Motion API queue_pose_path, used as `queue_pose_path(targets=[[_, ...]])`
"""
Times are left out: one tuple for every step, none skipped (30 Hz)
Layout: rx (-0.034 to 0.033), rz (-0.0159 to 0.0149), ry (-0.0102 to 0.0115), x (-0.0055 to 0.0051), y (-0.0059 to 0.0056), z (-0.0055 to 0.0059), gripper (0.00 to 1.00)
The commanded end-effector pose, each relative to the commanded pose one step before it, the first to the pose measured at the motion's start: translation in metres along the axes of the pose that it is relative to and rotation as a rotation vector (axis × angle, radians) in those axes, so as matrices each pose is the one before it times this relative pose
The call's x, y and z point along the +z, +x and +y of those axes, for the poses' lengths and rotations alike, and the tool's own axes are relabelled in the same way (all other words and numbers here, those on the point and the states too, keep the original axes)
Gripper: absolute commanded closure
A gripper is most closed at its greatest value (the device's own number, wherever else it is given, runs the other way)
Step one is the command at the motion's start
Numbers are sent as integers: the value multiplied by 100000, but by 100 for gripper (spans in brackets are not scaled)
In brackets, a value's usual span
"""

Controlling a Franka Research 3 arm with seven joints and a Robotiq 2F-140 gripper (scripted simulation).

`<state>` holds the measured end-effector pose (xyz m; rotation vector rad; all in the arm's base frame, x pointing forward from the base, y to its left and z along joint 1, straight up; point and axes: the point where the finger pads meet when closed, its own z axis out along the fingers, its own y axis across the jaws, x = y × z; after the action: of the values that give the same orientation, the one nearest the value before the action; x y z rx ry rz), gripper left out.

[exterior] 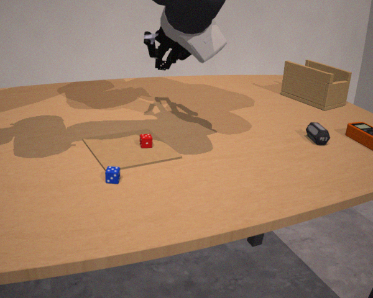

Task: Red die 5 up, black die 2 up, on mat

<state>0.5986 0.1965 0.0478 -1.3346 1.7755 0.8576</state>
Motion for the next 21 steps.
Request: queue_pose_path(targets=[[-9934,-3831,-980,387,-984,324,82],[23,17,-62,10,19,1,82],[42,32,-115,18,34,2,82],[64,51,-178,28,53,3,82],[91,72,-249,39,75,4,82],[119,97,-325,50,99,6,82],[148,125,-405,63,125,8,82],[27,23,-74,97,190,9,82],[0,1,0,117,230,12,82],[0,-1,0,132,258,13,82],[0,0,0,146,286,15,82],[0,0,0,159,310,16,82],[0,0,0,169,330,16,82],[0,0,0,0,0,0,82],[0,0,0,0,0,0,82],[0,0,0,178,347,18,82],[0,0,0,184,360,18,82],[0,0,0,188,368,19,82],[0,0,0,190,372,19,82],[0,0,0,189,370,18,82],[0,0,0,187,365,18,82]])
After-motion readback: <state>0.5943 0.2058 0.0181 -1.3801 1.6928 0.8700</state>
